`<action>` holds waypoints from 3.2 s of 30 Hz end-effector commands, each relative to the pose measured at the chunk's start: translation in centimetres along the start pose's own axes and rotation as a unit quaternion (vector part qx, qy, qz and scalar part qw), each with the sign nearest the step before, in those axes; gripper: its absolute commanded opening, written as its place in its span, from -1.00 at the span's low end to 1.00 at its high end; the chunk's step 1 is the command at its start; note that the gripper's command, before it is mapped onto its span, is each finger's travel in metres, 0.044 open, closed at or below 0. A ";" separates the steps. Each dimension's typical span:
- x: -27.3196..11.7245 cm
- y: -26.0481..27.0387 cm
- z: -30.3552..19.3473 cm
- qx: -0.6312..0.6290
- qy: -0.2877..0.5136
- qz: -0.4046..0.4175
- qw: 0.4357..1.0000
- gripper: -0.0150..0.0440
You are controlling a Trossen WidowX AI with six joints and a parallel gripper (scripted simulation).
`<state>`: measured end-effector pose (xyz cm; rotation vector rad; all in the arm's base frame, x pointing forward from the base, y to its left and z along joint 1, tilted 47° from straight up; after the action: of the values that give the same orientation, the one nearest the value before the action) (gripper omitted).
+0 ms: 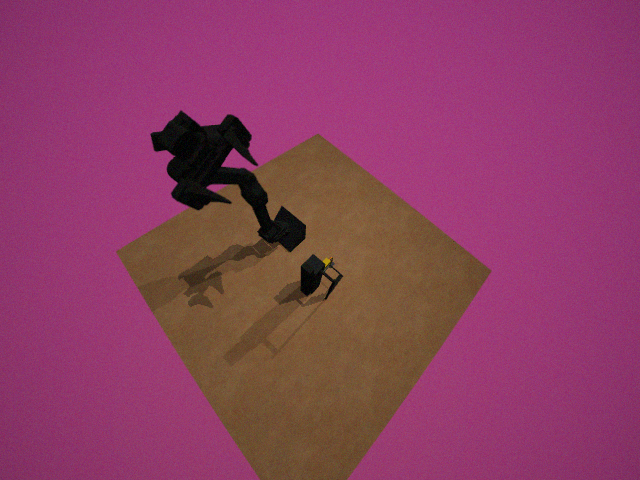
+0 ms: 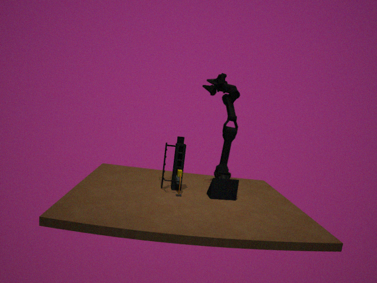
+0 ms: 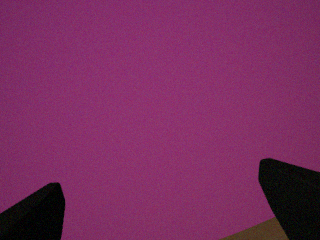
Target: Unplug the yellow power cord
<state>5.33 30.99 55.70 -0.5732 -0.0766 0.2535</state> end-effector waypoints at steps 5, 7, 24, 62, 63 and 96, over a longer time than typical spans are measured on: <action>-0.8 -0.9 0.6 0.011 -0.019 0.019 1.000 0.42; -1.3 -2.7 0.9 0.027 -0.036 0.034 0.998 0.24; -5.0 -16.7 2.1 0.114 -0.228 0.136 0.957 0.05; 19.2 -35.7 -17.0 0.437 -0.231 0.013 0.869 0.05; 20.3 -35.1 -17.8 0.442 -0.215 0.012 0.871 0.05; 28.5 5.4 -42.6 -0.060 0.412 0.261 0.871 0.05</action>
<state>39.61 19.56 19.82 -0.6273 0.8323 0.4671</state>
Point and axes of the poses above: the point midway between the two fingers, 35 mm back from their tips, its own x axis out along the fingers, its own y axis across the jaws, z = x × y, the point moved 2 cm from there along -x, back along the fingers, and after that the axes turned 8 degrees about -x, right-handed, at the moved point
